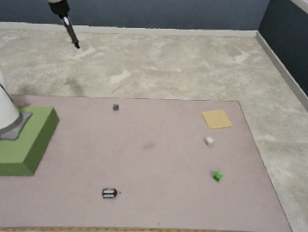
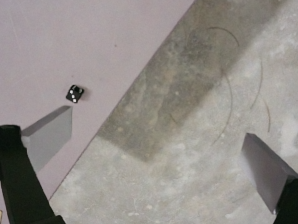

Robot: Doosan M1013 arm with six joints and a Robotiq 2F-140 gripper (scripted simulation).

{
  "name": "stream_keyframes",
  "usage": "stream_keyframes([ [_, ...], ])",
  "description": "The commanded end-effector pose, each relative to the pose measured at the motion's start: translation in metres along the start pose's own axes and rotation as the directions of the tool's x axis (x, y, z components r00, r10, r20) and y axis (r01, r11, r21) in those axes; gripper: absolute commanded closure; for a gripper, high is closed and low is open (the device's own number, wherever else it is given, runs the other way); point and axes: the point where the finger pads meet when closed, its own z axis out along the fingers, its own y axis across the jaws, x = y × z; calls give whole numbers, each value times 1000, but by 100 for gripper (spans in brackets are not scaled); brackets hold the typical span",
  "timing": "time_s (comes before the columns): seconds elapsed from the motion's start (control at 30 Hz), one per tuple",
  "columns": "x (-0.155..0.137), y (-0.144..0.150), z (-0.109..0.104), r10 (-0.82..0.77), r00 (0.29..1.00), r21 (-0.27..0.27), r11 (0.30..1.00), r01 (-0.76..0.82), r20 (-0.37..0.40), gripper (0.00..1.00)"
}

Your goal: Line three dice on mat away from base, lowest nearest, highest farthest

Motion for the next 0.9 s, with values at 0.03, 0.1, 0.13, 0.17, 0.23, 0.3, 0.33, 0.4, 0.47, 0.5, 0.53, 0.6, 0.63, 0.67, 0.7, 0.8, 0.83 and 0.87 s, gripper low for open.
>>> stream_keyframes([
  [0.03, -64, -26, -7, -27, 1000, 13, 1000, 27, -7, 0],
  [0.1, -95, -44, -8, -41, 999, 22, 999, 41, -10, 0],
  [0.13, -97, -45, -9, -41, 999, 22, 999, 41, -10, 0],
  [0.17, -97, -45, -9, -41, 999, 22, 999, 41, -10, 0],
  [0.23, -131, -67, -9, -55, 998, 31, 998, 55, -14, 0],
  [0.3, -154, -87, -9, -69, 997, 40, 997, 69, -19, 0],
  [0.33, -164, -93, -9, -69, 997, 40, 997, 69, -19, 0],
  [0.4, -164, -93, -9, -69, 997, 40, 997, 69, -19, 0],
  [0.47, -196, -121, -7, -83, 996, 48, 995, 84, -25, 0],
  [0.5, -196, -121, -7, -83, 996, 48, 995, 84, -25, 0],
  [0.53, -196, -121, -7, -83, 996, 48, 995, 84, -25, 0],
  [0.6, -226, -153, -4, -97, 995, 56, 994, 98, -31, 0],
  [0.63, -226, -153, -4, -97, 995, 56, 994, 98, -31, 0],
  [0.67, -247, -179, 0, -110, 993, 63, 992, 113, -38, 0],
  [0.7, -255, -186, 1, -110, 993, 63, 992, 113, -38, 0],
  [0.8, -278, -219, 6, -124, 991, 69, 990, 127, -46, 0],
  [0.83, -281, -223, 7, -124, 991, 69, 990, 127, -46, 0],
  [0.87, -281, -223, 7, -124, 991, 69, 990, 127, -46, 0],
])
